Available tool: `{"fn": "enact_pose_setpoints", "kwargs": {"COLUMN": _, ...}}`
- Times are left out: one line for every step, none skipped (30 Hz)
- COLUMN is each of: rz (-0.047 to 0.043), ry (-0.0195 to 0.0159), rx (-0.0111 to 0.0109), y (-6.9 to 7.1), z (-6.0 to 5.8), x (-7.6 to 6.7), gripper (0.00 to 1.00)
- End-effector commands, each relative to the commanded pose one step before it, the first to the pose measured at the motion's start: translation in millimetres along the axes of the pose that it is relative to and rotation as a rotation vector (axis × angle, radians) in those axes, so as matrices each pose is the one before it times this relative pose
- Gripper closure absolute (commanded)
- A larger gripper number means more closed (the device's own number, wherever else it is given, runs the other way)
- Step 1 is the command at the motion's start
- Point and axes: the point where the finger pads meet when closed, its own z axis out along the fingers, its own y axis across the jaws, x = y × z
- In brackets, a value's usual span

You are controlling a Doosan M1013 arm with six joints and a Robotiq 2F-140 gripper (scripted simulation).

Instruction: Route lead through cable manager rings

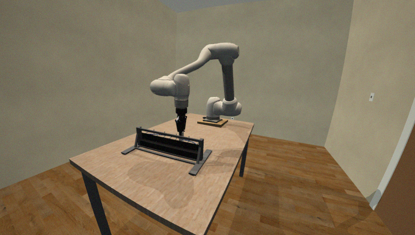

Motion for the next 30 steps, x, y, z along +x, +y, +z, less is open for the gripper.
{"fn": "enact_pose_setpoints", "kwargs": {"rz": 0.00024, "ry": 0.00049, "rx": -0.00071, "y": 0.24, "z": 0.63, "x": 0.26, "gripper": 1.0}}
{"fn": "enact_pose_setpoints", "kwargs": {"rz": 0.0, "ry": 0.0, "rx": 0.0, "y": 0.0, "z": 0.23, "x": 0.0, "gripper": 1.0}}
{"fn": "enact_pose_setpoints", "kwargs": {"rz": 0.0, "ry": 0.0, "rx": 0.0, "y": 0.0, "z": 0.2, "x": 0.0, "gripper": 1.0}}
{"fn": "enact_pose_setpoints", "kwargs": {"rz": 0.0, "ry": 0.0, "rx": 0.0, "y": 0.0, "z": 0.17, "x": 0.0, "gripper": 1.0}}
{"fn": "enact_pose_setpoints", "kwargs": {"rz": 0.0, "ry": 0.0, "rx": 0.0, "y": 0.0, "z": 0.14, "x": 0.0, "gripper": 1.0}}
{"fn": "enact_pose_setpoints", "kwargs": {"rz": 0.0, "ry": 0.0, "rx": 0.0, "y": 0.0, "z": 0.11, "x": 0.0, "gripper": 1.0}}
{"fn": "enact_pose_setpoints", "kwargs": {"rz": 0.0, "ry": 0.0, "rx": 0.0, "y": 0.0, "z": 0.08, "x": 0.0, "gripper": 1.0}}
{"fn": "enact_pose_setpoints", "kwargs": {"rz": 0.0, "ry": 0.0, "rx": 0.0, "y": 0.0, "z": 0.06, "x": 0.0, "gripper": 1.0}}
{"fn": "enact_pose_setpoints", "kwargs": {"rz": 0.0, "ry": 0.0, "rx": 0.0, "y": 0.0, "z": 0.0, "x": 0.0, "gripper": 1.0}}
{"fn": "enact_pose_setpoints", "kwargs": {"rz": 0.0, "ry": 0.0, "rx": 0.0, "y": 0.0, "z": 0.0, "x": 0.0, "gripper": 1.0}}
{"fn": "enact_pose_setpoints", "kwargs": {"rz": 0.0, "ry": 0.0, "rx": 0.0, "y": 0.0, "z": 0.04, "x": 0.0, "gripper": 1.0}}
{"fn": "enact_pose_setpoints", "kwargs": {"rz": 0.0, "ry": 0.0, "rx": 0.0, "y": 0.0, "z": 0.03, "x": 0.0, "gripper": 1.0}}
{"fn": "enact_pose_setpoints", "kwargs": {"rz": 0.0, "ry": 0.0, "rx": 0.0, "y": 0.0, "z": 0.01, "x": 0.0, "gripper": 1.0}}
{"fn": "enact_pose_setpoints", "kwargs": {"rz": 0.0, "ry": 0.0, "rx": 0.0, "y": 0.0, "z": 0.01, "x": 0.0, "gripper": 1.0}}
{"fn": "enact_pose_setpoints", "kwargs": {"rz": 0.0, "ry": 0.0, "rx": 0.0, "y": 0.0, "z": 0.0, "x": 0.0, "gripper": 1.0}}
{"fn": "enact_pose_setpoints", "kwargs": {"rz": 0.0, "ry": 0.0, "rx": 0.0, "y": 0.0, "z": 0.0, "x": 0.0, "gripper": 1.0}}
{"fn": "enact_pose_setpoints", "kwargs": {"rz": 0.0, "ry": 0.0, "rx": 0.0, "y": 0.03, "z": 0.0, "x": 0.0, "gripper": 1.0}}
{"fn": "enact_pose_setpoints", "kwargs": {"rz": 0.0, "ry": 0.0, "rx": 0.0, "y": 0.08, "z": 0.0, "x": 0.0, "gripper": 1.0}}
{"fn": "enact_pose_setpoints", "kwargs": {"rz": 0.0, "ry": 0.0, "rx": 0.0, "y": 0.14, "z": 0.0, "x": 0.0, "gripper": 1.0}}
{"fn": "enact_pose_setpoints", "kwargs": {"rz": 0.0, "ry": 0.0, "rx": 0.0, "y": 0.22, "z": 0.0, "x": 0.0, "gripper": 1.0}}
{"fn": "enact_pose_setpoints", "kwargs": {"rz": 0.0, "ry": 0.0, "rx": 0.0, "y": 0.31, "z": 0.0, "x": 0.0, "gripper": 1.0}}
{"fn": "enact_pose_setpoints", "kwargs": {"rz": 0.0, "ry": 0.0, "rx": 0.0, "y": 0.42, "z": 0.0, "x": 0.0, "gripper": 1.0}}
{"fn": "enact_pose_setpoints", "kwargs": {"rz": 0.0, "ry": 0.0, "rx": 0.0, "y": 0.53, "z": 0.0, "x": 0.0, "gripper": 1.0}}
{"fn": "enact_pose_setpoints", "kwargs": {"rz": 0.0, "ry": 0.0, "rx": 0.0, "y": 0.64, "z": 0.0, "x": 0.0, "gripper": 1.0}}
{"fn": "enact_pose_setpoints", "kwargs": {"rz": 0.0, "ry": 0.0, "rx": 0.0, "y": 0.75, "z": 0.0, "x": 0.0, "gripper": 1.0}}
{"fn": "enact_pose_setpoints", "kwargs": {"rz": 0.0, "ry": 0.0, "rx": 0.0, "y": 0.0, "z": 0.0, "x": 0.0, "gripper": 1.0}}
{"fn": "enact_pose_setpoints", "kwargs": {"rz": 0.0, "ry": 0.0, "rx": 0.0, "y": 0.0, "z": 0.0, "x": 0.0, "gripper": 1.0}}
{"fn": "enact_pose_setpoints", "kwargs": {"rz": 0.0, "ry": 0.0, "rx": 0.0, "y": 0.87, "z": 0.0, "x": 0.0, "gripper": 1.0}}
{"fn": "enact_pose_setpoints", "kwargs": {"rz": 0.0, "ry": 0.0, "rx": 0.0, "y": 0.98, "z": 0.0, "x": 0.0, "gripper": 1.0}}
{"fn": "enact_pose_setpoints", "kwargs": {"rz": 0.0, "ry": 0.0, "rx": 0.0, "y": 1.09, "z": 0.0, "x": 0.0, "gripper": 1.0}}
